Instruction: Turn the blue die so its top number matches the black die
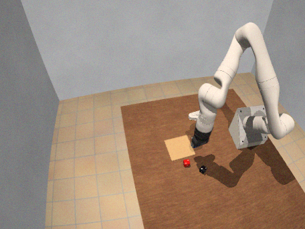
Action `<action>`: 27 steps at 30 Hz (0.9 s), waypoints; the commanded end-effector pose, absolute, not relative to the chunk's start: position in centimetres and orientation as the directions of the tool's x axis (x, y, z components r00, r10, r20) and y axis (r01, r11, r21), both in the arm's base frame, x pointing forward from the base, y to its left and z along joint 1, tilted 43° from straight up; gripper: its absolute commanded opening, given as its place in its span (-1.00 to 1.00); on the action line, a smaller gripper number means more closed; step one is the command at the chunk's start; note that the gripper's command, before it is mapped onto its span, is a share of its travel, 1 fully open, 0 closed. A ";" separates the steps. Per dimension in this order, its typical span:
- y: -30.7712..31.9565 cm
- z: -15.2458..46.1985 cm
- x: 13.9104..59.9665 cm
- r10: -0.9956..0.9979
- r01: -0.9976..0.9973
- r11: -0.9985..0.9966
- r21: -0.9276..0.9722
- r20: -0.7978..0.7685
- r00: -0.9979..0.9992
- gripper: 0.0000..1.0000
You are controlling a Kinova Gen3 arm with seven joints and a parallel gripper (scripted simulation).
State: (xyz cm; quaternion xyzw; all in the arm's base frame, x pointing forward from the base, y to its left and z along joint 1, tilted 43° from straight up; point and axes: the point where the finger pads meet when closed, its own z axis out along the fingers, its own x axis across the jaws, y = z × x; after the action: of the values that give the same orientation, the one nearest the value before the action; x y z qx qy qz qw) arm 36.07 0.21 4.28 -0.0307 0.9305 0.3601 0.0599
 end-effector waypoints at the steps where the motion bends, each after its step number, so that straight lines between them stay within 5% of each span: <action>1: 0.2 4.1 36.6 -0.058 -0.165 0.727 0.667 -0.180 -0.982 0.14; 27: -1.8 2.6 40.3 -0.557 -0.814 0.476 0.333 -0.602 -0.572 0.14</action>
State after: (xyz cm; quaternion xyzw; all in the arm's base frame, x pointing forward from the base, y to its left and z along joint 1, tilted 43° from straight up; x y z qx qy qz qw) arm 40.19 -1.96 2.65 -0.4129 0.8341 0.3007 0.2085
